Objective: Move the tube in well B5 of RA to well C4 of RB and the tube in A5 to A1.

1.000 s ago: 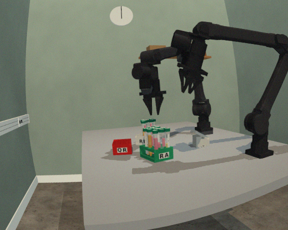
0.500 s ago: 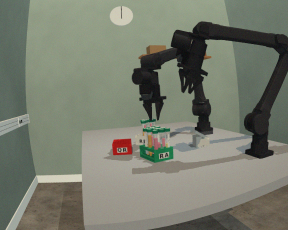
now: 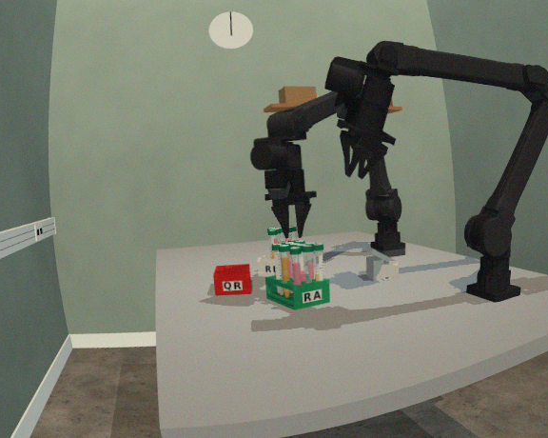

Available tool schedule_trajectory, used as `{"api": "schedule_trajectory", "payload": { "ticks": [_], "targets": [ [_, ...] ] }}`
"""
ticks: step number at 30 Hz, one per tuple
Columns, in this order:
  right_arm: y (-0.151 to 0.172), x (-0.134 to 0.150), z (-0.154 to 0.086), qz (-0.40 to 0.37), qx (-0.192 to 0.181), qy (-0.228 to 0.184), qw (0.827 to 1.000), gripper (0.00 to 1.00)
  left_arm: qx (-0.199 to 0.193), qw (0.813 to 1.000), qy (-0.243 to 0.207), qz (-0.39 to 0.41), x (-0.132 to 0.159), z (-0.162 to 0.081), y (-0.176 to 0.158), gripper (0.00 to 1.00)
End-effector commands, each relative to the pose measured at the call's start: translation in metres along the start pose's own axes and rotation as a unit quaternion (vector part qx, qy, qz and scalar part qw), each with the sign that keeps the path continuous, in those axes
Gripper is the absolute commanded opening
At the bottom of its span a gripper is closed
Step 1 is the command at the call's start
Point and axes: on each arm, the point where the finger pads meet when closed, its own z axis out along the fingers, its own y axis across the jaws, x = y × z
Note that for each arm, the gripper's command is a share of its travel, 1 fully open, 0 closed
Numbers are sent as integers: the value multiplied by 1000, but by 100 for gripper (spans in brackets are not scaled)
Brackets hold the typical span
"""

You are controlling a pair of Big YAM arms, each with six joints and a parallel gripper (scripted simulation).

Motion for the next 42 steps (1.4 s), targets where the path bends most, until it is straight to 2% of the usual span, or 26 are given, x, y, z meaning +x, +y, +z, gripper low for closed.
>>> {"api": "schedule_trajectory", "payload": {
  "ticks": [1,13,16,22,25,35,37,38,42],
  "targets": [
    [-11,-5,4,2,1,-4,1000,30,-16,1000,-7,6,-9,-12,9,30],
    [-9,2,9,2,-1,1,1000,30,-16,1000,-7,6,-9,-12,9,30],
    [-12,-7,1,2,4,-12,1000,30,-16,1000,-7,6,-9,-12,9,30],
    [-9,1,13,2,0,0,1000,30,-16,1000,-7,6,-9,-12,9,30],
    [-11,-5,9,2,2,-7,1000,30,-16,1000,-7,6,-9,-12,9,30],
    [-9,1,19,2,-1,1,1000,30,-16,1000,-7,6,-9,-12,9,30],
    [-9,1,19,2,-1,1,1000,30,-16,1000,-7,6,-9,-12,9,30],
    [-14,-12,4,2,5,-15,1000,30,-16,1000,-7,6,-9,-12,9,30],
    [-14,-12,8,2,5,-16,1000,30,-16,1000,-7,6,-9,-12,9,30]
  ]
}}
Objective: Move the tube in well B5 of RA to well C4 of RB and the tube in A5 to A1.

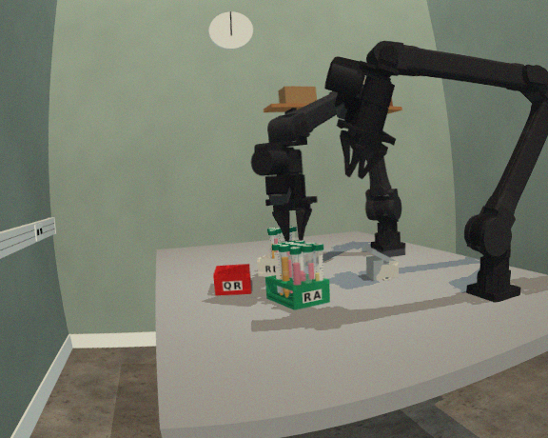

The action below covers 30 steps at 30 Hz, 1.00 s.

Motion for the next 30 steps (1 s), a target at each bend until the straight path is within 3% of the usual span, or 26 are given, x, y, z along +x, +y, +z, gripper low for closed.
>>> {"api": "schedule_trajectory", "payload": {
  "ticks": [1,5,9,10,30],
  "targets": [
    [-14,-12,-1,2,4,-14,1000,30,-16,1000,-7,6,-9,-12,9,30],
    [-10,-1,12,3,-1,1,1000,30,-16,1000,-7,6,-9,-12,9,30],
    [-11,-5,7,3,1,-3,1000,30,-16,1000,-7,6,-9,-12,9,30],
    [-11,-5,7,3,1,-3,1000,0,-16,1000,-7,6,-9,-12,9,30],
    [-11,-5,7,3,1,-4,1000,0,-16,1000,-7,6,-9,-12,9,30]
  ]
}}
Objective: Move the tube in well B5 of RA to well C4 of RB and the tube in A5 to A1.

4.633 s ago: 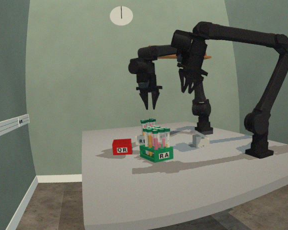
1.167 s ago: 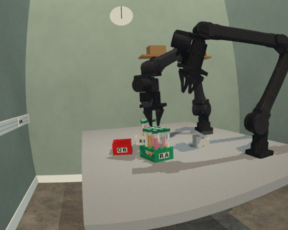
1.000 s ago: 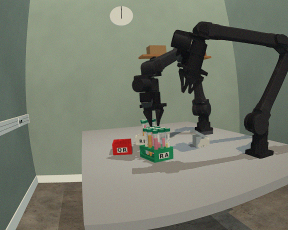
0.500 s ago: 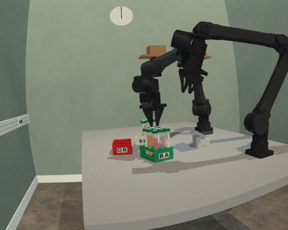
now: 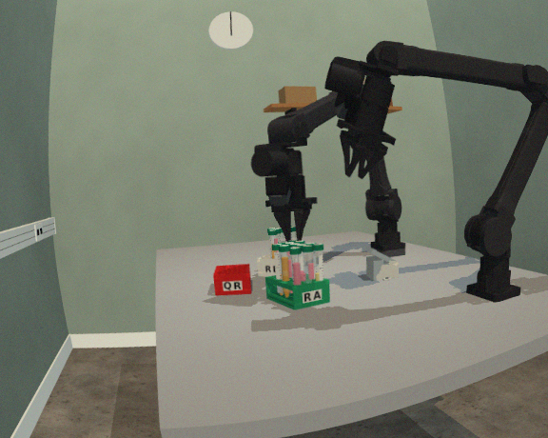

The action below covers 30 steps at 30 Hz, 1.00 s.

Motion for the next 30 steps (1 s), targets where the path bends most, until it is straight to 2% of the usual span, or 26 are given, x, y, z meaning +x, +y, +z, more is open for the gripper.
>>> {"api": "schedule_trajectory", "payload": {
  "ticks": [1,8,19,30],
  "targets": [
    [-11,-4,5,3,0,-2,1000,0,-16,1000,-7,6,-9,-12,9,30],
    [-11,-4,5,3,0,-2,1000,0,-16,1000,-7,6,-9,-12,9,30],
    [-15,-15,-17,3,6,-17,1000,0,-16,1000,-7,6,-9,-12,9,30],
    [-15,-16,-27,3,7,-20,1000,0,-16,1000,-7,6,-9,-12,9,30]
  ]
}}
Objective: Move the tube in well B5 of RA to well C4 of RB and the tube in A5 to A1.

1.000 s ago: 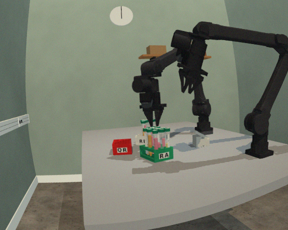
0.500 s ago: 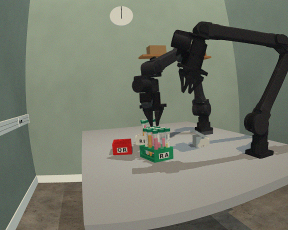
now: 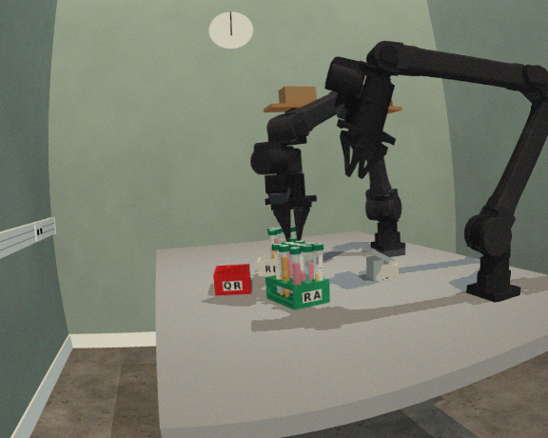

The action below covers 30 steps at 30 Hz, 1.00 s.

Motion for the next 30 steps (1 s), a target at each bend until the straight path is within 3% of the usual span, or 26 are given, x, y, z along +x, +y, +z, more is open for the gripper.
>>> {"api": "schedule_trajectory", "payload": {
  "ticks": [1,30],
  "targets": [
    [-15,-15,-26,3,8,-25,1000,0,-16,1000,-7,6,-9,-12,9,30],
    [-15,-15,-59,3,12,-36,999,0,-16,1000,-7,6,-9,-12,9,30]
  ]
}}
